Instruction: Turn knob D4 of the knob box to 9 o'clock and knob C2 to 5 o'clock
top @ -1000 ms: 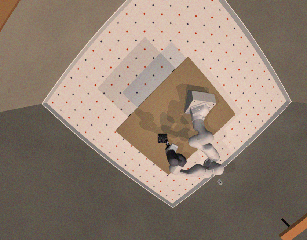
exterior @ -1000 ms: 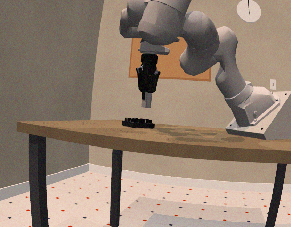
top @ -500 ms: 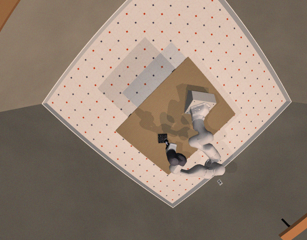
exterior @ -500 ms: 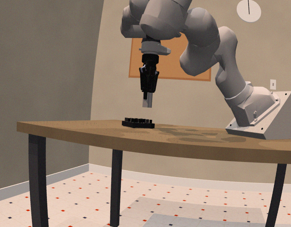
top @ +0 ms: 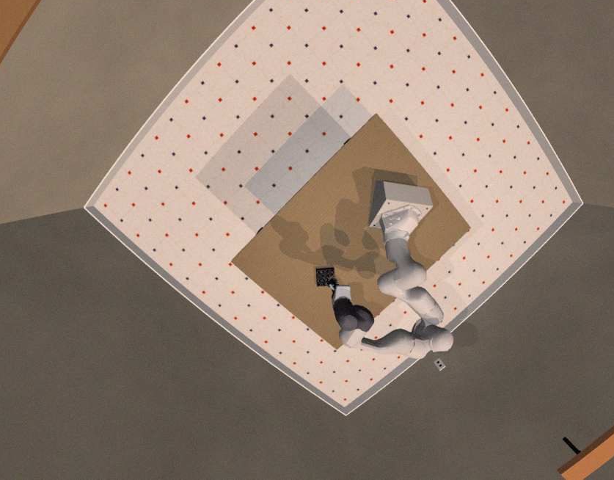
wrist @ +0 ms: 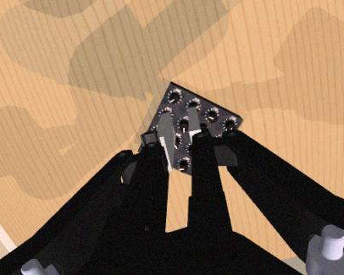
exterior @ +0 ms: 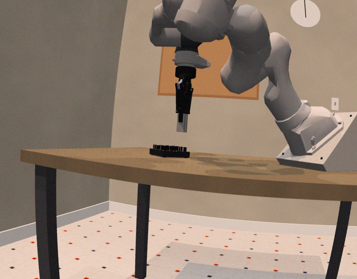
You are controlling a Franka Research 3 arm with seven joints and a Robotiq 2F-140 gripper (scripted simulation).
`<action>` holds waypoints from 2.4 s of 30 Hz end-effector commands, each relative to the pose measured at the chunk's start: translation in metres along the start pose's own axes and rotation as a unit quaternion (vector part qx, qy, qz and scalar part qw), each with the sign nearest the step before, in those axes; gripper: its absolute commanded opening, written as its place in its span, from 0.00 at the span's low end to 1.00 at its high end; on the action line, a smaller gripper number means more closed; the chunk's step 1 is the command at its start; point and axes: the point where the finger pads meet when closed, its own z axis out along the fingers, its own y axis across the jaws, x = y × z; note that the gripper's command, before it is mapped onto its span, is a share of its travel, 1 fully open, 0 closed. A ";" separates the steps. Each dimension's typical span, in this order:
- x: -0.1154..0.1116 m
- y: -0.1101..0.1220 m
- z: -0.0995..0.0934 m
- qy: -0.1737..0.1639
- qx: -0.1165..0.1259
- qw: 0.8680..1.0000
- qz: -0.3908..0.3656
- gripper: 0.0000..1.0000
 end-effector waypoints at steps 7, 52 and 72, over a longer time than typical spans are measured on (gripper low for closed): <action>0.004 -0.004 0.000 -0.001 0.000 0.992 -0.123 0.12; 0.014 -0.007 0.003 -0.002 -0.007 0.910 -0.415 0.12; 0.014 -0.007 0.003 -0.002 -0.007 0.910 -0.415 0.12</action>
